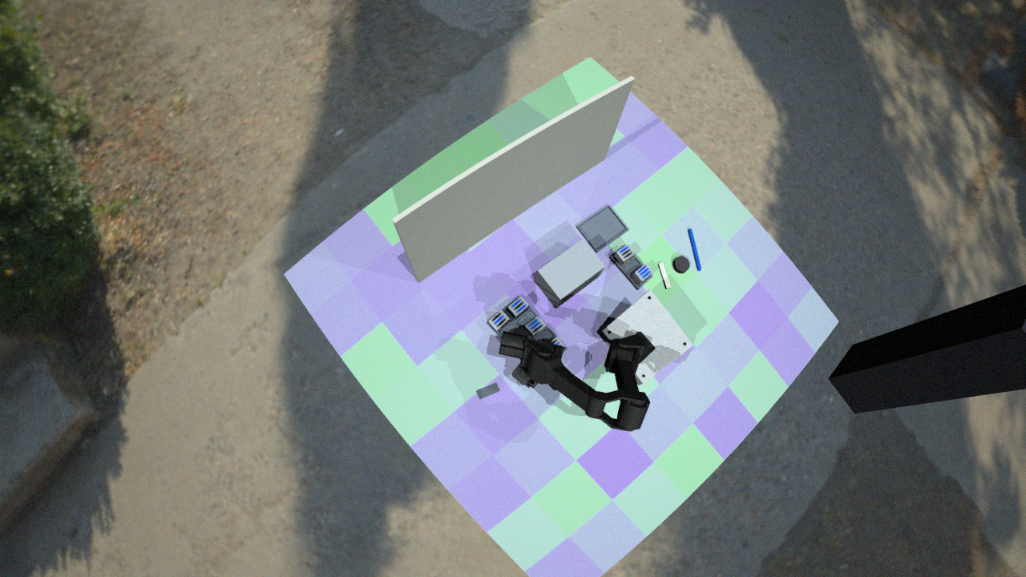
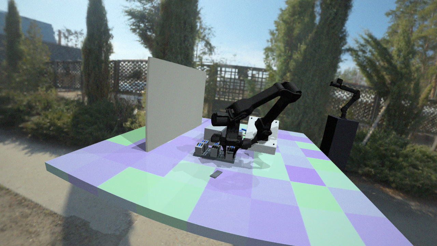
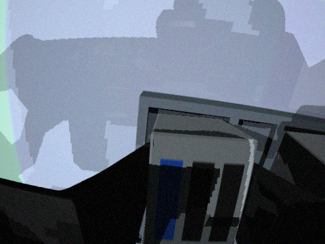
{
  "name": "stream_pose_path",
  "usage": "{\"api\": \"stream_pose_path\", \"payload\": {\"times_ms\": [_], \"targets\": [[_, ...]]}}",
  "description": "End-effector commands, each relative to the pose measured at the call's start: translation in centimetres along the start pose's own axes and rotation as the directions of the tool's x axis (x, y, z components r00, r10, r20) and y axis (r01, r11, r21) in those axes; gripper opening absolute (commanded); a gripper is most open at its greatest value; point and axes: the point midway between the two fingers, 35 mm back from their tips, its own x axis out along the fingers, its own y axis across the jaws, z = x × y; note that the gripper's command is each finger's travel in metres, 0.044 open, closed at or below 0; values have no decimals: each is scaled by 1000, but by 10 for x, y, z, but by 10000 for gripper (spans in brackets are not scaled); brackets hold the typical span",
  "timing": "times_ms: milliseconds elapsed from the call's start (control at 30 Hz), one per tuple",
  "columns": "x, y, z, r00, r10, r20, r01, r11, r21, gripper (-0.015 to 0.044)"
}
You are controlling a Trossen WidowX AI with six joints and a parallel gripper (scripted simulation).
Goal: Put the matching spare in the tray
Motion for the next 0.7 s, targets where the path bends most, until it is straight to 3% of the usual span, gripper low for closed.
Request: {"api": "stream_pose_path", "payload": {"times_ms": [0,667], "targets": [[-9,-2,0,1000,-1,-2,1,1000,-6,0],[-78,0,0,1000,-1,-5,1,1000,3,0]]}}
